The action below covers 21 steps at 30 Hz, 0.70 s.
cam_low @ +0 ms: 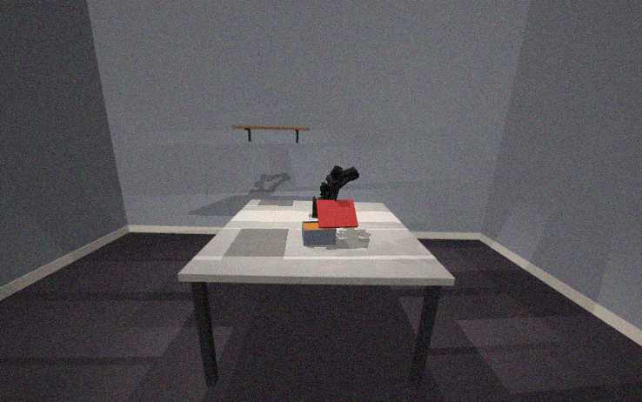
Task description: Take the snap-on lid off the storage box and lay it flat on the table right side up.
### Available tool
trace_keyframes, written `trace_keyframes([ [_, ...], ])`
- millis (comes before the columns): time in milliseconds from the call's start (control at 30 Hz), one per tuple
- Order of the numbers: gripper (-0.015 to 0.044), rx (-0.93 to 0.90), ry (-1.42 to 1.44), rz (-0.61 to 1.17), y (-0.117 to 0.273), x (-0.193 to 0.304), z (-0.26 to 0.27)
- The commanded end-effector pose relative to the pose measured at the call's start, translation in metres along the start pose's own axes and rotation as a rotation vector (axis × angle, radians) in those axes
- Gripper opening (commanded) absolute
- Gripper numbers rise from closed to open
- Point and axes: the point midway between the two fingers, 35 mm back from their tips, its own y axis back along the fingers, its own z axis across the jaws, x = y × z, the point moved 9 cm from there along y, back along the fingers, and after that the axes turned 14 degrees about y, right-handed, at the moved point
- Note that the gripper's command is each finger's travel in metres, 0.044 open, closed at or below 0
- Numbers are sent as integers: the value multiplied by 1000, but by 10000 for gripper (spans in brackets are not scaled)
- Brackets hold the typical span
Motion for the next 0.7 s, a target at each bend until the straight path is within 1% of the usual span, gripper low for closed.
trace_keyframes([
  [0, 0, -5, -5, -10, 2, 9, 2],
  [667, 0, -5, -6, -10, 6, 48, 9],
])
